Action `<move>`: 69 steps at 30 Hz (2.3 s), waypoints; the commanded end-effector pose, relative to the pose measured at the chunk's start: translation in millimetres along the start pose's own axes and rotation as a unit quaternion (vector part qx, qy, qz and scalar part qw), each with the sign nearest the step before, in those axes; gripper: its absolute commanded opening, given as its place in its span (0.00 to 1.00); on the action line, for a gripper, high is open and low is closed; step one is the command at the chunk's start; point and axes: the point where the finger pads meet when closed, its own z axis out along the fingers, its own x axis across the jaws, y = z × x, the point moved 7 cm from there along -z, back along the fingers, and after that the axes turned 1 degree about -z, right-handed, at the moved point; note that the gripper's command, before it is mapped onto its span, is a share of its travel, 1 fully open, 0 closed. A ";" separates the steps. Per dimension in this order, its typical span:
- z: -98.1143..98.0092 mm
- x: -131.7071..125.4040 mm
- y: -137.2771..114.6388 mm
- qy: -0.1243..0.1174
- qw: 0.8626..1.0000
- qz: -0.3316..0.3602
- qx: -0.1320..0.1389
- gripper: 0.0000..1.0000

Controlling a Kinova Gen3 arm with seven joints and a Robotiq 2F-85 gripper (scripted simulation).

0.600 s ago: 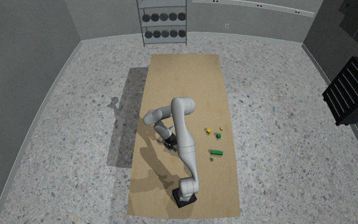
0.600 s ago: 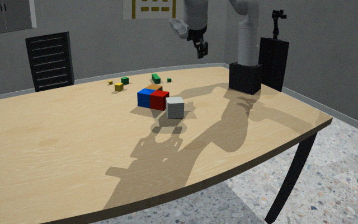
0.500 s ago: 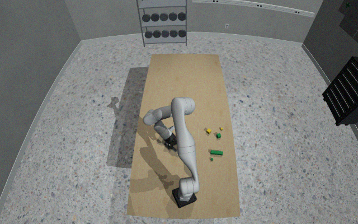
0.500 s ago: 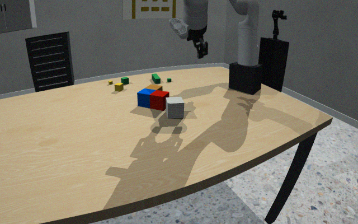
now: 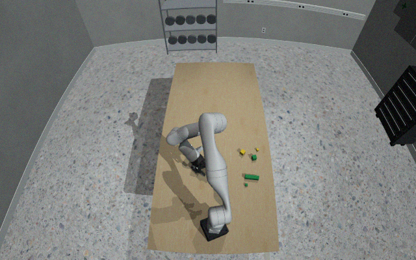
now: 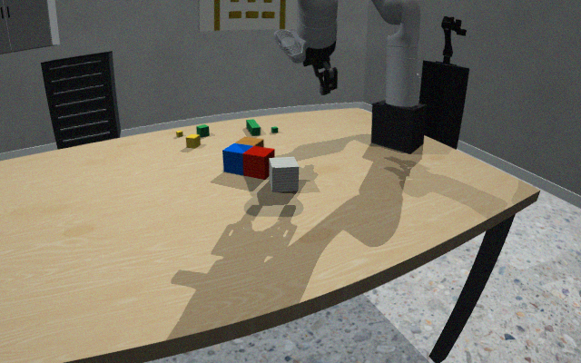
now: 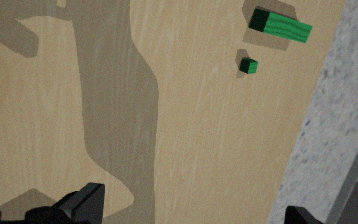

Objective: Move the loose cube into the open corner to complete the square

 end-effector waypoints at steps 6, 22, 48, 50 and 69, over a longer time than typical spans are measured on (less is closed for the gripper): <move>0.9 -3.0 -4.1 -0.014 1.000 0.005 0.007 1.00; 1.8 -41.5 -55.5 -0.190 0.977 0.057 0.081 1.00; -26.8 -65.4 -99.7 -0.357 0.917 0.098 0.146 1.00; -26.8 -65.4 -99.7 -0.357 0.917 0.098 0.146 1.00; -26.8 -65.4 -99.7 -0.357 0.917 0.098 0.146 1.00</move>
